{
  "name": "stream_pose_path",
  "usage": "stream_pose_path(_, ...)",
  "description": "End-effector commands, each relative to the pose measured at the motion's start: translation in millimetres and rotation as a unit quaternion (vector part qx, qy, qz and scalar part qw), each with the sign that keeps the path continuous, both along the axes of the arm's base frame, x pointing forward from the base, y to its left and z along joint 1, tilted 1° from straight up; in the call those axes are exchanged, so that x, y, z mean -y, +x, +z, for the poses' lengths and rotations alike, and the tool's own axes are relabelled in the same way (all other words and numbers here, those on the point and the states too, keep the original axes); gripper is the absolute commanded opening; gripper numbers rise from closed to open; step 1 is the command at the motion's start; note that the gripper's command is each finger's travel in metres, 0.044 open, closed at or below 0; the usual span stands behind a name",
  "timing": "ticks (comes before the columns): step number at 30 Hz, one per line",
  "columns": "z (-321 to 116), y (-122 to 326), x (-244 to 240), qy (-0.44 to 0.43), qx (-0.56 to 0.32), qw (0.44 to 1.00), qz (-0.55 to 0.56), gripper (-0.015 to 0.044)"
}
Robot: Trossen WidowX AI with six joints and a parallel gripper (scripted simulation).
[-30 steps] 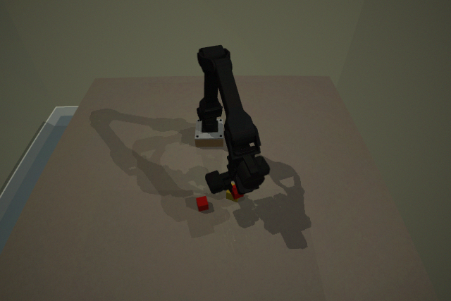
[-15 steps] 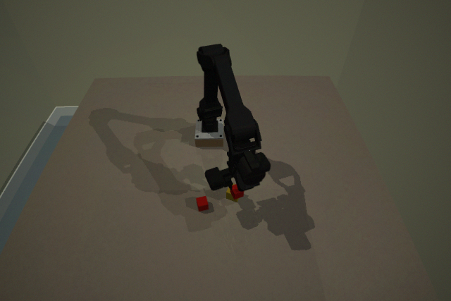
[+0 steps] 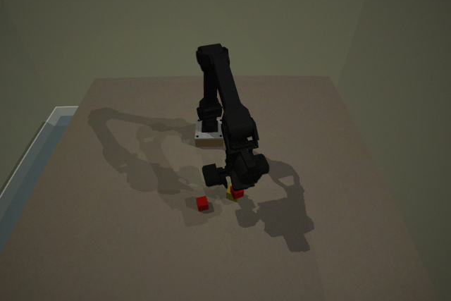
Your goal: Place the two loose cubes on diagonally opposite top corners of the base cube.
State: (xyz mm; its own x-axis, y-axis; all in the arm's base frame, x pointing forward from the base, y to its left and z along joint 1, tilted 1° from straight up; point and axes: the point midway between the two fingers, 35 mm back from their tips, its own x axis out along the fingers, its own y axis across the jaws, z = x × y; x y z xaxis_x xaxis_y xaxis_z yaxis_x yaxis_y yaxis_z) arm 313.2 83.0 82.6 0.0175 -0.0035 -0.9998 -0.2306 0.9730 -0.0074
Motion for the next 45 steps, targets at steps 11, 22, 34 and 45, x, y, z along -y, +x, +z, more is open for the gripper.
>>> stream_pose_path(11,23,16,61,0.009,0.008,0.896,-0.443,0.0265)
stream_pose_path(22,38,18,105,0.014,0.012,0.710,-0.704,0.0265)
stream_pose_path(34,16,20,105,0.014,0.012,0.710,-0.704,0.0265)
stream_pose_path(45,-27,20,106,0.014,0.012,0.710,-0.704,0.0265)
